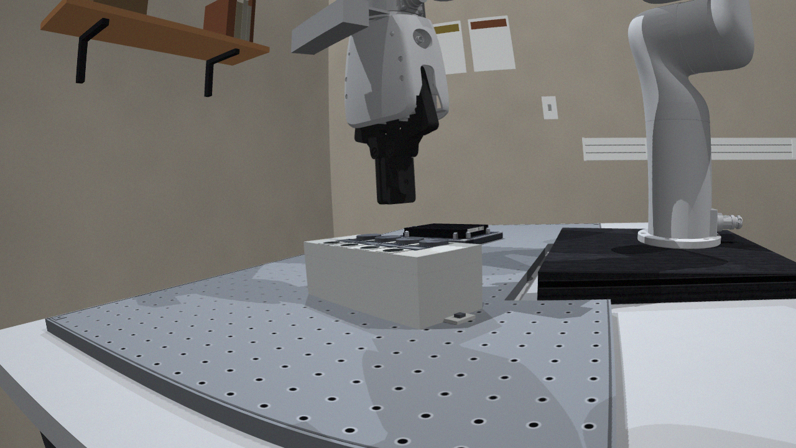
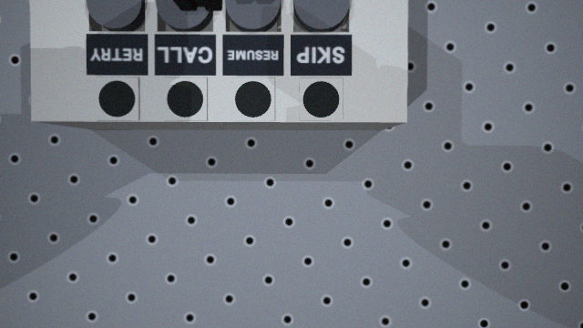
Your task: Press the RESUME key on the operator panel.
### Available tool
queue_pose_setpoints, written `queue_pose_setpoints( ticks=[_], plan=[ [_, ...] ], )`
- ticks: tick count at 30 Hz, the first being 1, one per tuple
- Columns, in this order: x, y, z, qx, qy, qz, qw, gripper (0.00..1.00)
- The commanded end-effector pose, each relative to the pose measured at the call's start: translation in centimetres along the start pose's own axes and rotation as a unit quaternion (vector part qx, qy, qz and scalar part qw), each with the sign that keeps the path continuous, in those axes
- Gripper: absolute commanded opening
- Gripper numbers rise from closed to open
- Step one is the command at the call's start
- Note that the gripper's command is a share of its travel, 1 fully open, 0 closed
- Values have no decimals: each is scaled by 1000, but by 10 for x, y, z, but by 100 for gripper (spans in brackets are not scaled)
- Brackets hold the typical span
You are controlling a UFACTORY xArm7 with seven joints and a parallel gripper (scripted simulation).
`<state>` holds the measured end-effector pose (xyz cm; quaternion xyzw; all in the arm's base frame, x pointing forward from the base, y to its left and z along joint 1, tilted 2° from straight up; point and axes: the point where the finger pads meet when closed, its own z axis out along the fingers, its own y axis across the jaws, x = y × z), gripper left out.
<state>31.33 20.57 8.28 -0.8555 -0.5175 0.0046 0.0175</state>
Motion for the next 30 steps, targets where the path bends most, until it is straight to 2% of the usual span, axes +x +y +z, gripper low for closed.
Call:
queue_pose_setpoints(
  ticks=[1, 8, 14, 17, 30],
  plan=[
    [1, 1, -1, -1, 2, 0, 1000, 0],
    [1, 1, -1, -1, 2, 0, 1000, 0],
    [-1, -13, -28, -1, 2, 0, 1000, 0],
    [-2, -14, -31, -1, 2, 0, 1000, 0],
    [-2, -14, -31, -1, 2, 0, 1000, 0]
  ],
)
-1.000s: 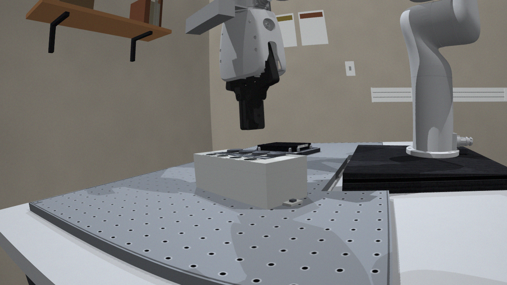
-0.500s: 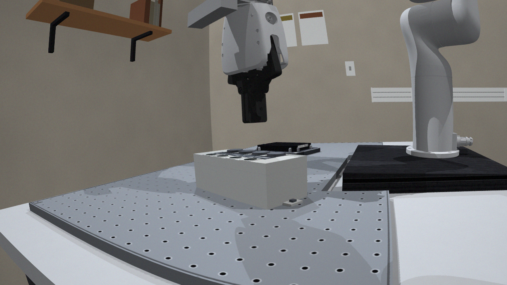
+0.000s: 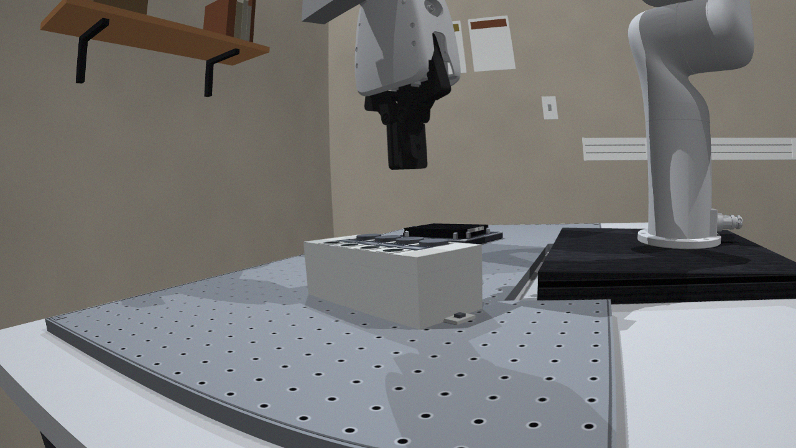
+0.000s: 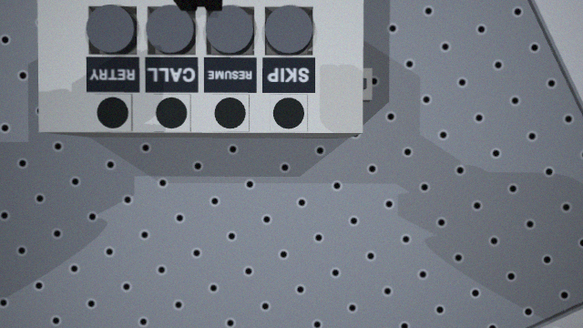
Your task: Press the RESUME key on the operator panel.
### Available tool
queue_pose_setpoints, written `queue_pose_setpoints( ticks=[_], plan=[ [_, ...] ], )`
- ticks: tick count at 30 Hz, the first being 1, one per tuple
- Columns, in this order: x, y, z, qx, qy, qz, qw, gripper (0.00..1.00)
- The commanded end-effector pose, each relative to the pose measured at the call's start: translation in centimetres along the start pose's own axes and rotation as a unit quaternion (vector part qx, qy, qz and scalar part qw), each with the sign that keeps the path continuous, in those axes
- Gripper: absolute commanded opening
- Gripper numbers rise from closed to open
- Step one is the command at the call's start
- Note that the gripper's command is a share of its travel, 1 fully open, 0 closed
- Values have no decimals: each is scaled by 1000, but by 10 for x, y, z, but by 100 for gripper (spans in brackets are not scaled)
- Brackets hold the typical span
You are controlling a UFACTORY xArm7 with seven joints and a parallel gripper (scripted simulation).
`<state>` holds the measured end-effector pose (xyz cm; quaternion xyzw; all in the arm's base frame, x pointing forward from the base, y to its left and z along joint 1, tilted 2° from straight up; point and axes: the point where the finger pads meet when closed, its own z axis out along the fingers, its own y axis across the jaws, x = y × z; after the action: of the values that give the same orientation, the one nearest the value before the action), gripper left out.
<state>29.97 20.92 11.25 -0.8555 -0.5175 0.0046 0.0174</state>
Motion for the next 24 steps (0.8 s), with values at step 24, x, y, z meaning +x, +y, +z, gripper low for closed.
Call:
queue_pose_setpoints(
  ticks=[24],
  plan=[
    [1, 0, 26, -1, 2, 0, 1000, 0]
  ],
)
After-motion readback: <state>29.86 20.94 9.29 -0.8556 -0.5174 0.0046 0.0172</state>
